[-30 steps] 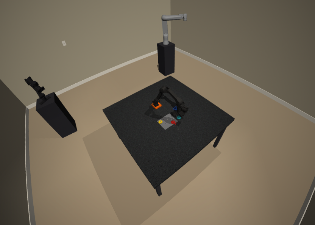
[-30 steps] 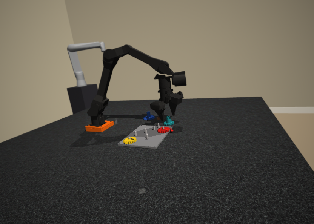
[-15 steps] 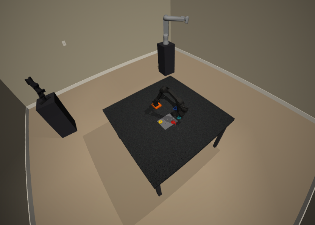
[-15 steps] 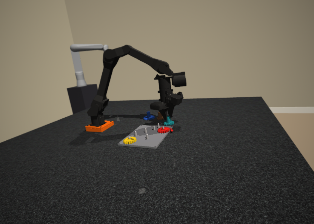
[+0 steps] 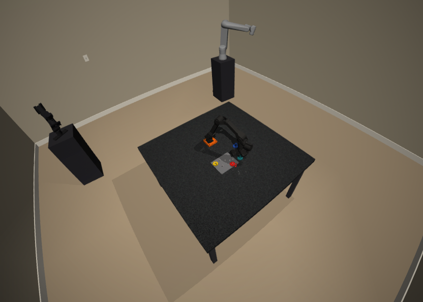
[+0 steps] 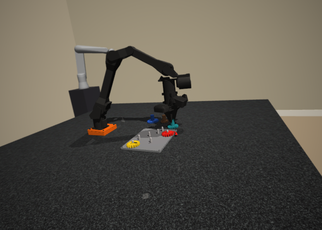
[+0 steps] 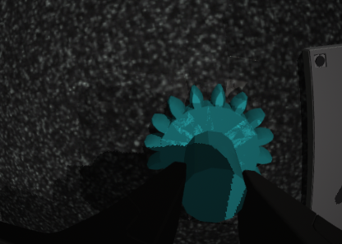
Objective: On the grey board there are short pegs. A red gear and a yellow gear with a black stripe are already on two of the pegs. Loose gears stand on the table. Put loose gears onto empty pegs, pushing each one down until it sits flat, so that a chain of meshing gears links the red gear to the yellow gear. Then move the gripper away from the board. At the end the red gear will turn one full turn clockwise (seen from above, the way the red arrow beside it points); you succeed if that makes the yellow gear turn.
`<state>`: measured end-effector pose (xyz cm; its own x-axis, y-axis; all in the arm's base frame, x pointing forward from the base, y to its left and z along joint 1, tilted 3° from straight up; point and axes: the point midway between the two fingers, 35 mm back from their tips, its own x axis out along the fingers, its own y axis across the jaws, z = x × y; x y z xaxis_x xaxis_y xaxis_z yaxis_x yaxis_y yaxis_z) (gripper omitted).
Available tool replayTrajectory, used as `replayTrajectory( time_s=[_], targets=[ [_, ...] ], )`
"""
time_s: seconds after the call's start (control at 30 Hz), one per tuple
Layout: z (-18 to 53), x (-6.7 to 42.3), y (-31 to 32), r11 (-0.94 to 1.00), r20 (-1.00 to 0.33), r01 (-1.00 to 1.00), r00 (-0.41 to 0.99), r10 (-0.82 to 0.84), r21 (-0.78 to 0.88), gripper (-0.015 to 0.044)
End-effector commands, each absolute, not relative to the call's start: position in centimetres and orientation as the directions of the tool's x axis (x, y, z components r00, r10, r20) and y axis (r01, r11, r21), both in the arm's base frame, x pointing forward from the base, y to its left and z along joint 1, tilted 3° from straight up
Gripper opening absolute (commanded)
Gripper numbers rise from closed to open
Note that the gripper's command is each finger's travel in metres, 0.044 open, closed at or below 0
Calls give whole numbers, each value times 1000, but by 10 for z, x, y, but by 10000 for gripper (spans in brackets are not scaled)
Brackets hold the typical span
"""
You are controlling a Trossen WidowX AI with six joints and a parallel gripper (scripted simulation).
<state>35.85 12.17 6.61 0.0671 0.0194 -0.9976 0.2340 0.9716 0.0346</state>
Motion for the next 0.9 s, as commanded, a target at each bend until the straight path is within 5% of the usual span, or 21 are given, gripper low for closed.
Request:
replayTrajectory(
  time_s=[0.0,0.87],
  targets=[
    [74,362,123,971,-997,237,72,24,40,0],
    [121,369,123,971,-997,237,74,24,41,0]
  ],
)
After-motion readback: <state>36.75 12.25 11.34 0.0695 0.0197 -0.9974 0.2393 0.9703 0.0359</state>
